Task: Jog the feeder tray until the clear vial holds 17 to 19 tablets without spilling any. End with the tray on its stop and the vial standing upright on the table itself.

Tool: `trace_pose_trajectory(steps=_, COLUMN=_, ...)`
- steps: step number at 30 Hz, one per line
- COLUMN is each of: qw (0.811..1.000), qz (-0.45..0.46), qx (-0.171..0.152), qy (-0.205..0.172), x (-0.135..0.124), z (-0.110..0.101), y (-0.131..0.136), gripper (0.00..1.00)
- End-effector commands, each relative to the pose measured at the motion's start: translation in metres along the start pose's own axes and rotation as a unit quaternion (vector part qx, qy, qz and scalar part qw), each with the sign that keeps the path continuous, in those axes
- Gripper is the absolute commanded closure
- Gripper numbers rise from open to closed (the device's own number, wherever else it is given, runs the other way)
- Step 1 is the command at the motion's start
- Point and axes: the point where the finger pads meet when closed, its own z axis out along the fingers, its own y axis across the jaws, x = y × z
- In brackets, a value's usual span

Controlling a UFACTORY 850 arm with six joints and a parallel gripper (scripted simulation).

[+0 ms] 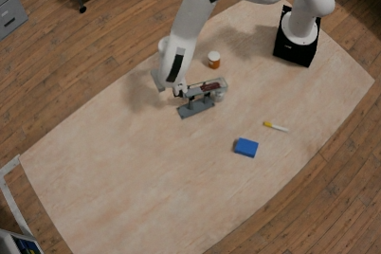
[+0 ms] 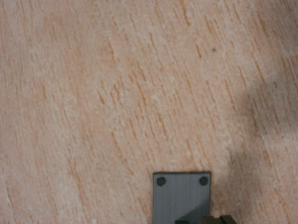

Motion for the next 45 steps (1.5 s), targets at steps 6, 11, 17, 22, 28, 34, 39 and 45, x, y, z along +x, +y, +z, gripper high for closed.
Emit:
trace_pose_trajectory(steps=6, qw=1.000, qz=0.000, qx=0.002, qy=0.001, x=0.022, z=-0.007, y=0.000, gripper=1.00)
trace_pose_trajectory(steps=11, qw=1.000, qz=0.000, qx=0.002, qy=0.001, x=0.029, z=-0.009, y=0.000, gripper=1.00)
trace_pose_trajectory(steps=17, qw=1.000, qz=0.000, qx=0.002, qy=0.001, x=0.029, z=-0.009, y=0.000, gripper=1.00)
trace_pose_trajectory(steps=22, qw=1.000, qz=0.000, qx=0.002, qy=0.001, x=0.029, z=-0.009, y=0.000, gripper=1.00)
trace_pose_trajectory(steps=28, qw=1.000, qz=0.000, qx=0.002, qy=0.001, x=0.029, z=-0.009, y=0.000, gripper=1.00)
trace_pose_trajectory(steps=34, qw=1.000, qz=0.000, qx=0.002, qy=0.001, x=0.029, z=-0.009, y=0.000, gripper=1.00)
trace_pose_trajectory(steps=39, qw=1.000, qz=0.000, qx=0.002, qy=0.001, x=0.029, z=-0.009, y=0.000, gripper=1.00)
trace_pose_trajectory(steps=45, qw=1.000, qz=0.000, qx=0.002, qy=0.001, x=0.029, z=-0.009, y=0.000, gripper=1.00)
